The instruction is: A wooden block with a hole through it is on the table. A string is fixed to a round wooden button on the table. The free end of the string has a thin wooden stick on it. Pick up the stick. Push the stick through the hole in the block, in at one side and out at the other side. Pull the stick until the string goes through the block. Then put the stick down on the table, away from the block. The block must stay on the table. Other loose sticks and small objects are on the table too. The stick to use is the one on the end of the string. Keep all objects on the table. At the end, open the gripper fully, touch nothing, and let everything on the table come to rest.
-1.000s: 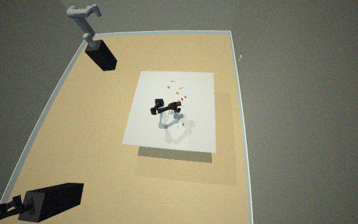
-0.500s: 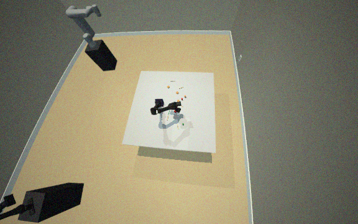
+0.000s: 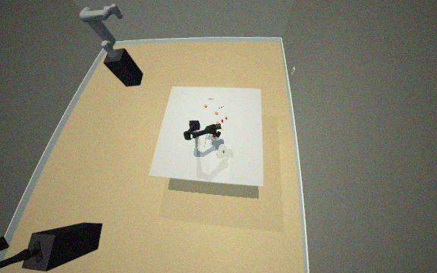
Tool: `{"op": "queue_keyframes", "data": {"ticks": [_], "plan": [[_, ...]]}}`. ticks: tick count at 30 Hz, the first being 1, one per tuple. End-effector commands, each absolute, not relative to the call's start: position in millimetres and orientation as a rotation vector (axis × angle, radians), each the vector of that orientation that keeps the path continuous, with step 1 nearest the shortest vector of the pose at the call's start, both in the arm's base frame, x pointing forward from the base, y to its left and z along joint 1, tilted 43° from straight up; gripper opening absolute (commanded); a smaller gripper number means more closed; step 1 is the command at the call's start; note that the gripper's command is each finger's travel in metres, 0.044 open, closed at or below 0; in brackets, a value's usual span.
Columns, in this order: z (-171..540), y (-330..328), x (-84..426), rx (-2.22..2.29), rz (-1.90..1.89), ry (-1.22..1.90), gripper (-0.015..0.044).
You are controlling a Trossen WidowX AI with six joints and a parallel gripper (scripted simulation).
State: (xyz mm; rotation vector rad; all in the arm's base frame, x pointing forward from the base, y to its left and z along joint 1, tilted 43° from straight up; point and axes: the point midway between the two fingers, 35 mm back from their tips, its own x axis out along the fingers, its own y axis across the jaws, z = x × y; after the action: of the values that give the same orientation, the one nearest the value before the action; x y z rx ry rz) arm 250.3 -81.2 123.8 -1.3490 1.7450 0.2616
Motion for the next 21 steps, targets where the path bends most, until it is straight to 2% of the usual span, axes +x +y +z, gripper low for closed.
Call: {"op": "queue_keyframes", "data": {"ticks": [1,9,11,21], "plan": [[124,-81,250,-1.349,0.262,1.745,0.0000],[124,-81,250,-1.349,0.262,1.745,0.0000],[126,-83,248,-1.296,0.196,1.738,0.0053],[149,-106,207,-0.467,-0.679,1.457,0.0315]]}}
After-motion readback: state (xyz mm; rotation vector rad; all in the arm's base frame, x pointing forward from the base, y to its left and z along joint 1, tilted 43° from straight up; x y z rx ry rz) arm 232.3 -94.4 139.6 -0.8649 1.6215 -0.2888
